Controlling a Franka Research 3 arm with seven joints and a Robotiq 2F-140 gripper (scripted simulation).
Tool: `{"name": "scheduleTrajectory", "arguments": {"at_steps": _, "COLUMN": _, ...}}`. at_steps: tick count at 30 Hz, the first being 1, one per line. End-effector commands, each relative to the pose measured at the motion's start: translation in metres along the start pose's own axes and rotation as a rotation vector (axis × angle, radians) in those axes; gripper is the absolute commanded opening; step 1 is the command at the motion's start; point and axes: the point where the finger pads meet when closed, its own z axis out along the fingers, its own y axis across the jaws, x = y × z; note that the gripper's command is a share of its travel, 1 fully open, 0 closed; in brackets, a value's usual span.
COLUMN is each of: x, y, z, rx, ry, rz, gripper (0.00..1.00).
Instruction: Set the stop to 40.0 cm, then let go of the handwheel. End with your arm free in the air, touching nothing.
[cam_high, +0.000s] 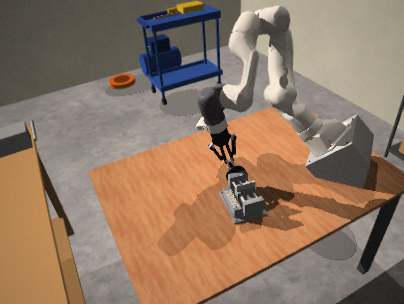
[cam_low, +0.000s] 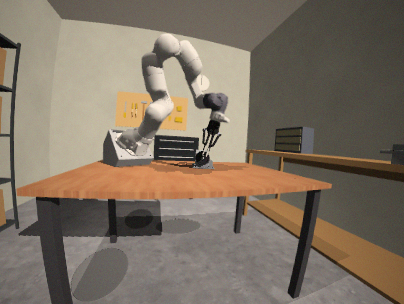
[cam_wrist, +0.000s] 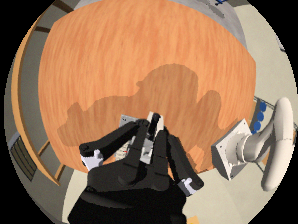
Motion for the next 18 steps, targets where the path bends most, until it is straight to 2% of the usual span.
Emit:
{"name": "scheduleTrajectory", "arguments": {"at_steps": 1, "x": -0.0002, "y": 0.0057, "z": 0.0020, "rx": -0.014, "ry": -0.001, "rz": 0.000, "gripper": 0.04}}
{"name": "scheduleTrajectory", "arguments": {"at_steps": 18, "x": -0.0002, "y": 0.0109, "z": 0.0022, "rx": -0.014, "ry": -0.001, "rz": 0.000, "gripper": 0.04}}
